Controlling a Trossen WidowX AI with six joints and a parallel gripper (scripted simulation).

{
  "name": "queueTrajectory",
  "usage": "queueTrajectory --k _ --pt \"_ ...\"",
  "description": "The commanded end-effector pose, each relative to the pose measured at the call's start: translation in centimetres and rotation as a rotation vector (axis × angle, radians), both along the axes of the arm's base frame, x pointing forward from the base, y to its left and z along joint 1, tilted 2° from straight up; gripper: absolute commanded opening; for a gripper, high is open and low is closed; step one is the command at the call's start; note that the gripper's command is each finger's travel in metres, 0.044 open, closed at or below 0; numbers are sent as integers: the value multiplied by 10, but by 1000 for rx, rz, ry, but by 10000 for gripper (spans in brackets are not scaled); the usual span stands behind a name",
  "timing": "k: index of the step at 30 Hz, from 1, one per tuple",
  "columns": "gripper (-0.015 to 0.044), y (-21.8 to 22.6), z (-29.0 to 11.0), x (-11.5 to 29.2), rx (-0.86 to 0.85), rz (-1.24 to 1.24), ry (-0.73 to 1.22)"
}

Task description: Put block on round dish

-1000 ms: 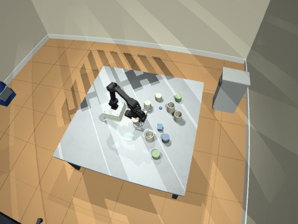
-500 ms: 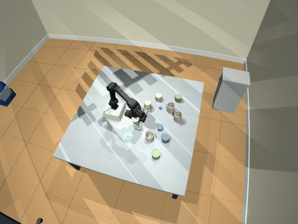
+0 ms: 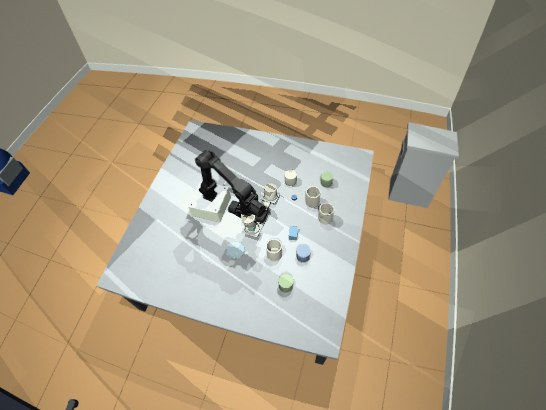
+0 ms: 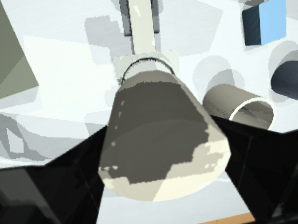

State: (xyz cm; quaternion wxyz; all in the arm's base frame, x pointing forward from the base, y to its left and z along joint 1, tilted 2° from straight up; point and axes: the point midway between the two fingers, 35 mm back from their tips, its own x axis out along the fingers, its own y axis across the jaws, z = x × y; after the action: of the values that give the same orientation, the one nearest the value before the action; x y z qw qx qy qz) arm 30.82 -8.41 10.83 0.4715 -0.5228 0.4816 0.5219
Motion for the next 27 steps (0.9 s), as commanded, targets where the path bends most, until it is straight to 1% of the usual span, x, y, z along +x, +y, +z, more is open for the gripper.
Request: queueTrajectory --k 1,27 --pt "0 0 0 1 -1 0 -3" --pt "0 -2 -1 0 -1 0 -3"
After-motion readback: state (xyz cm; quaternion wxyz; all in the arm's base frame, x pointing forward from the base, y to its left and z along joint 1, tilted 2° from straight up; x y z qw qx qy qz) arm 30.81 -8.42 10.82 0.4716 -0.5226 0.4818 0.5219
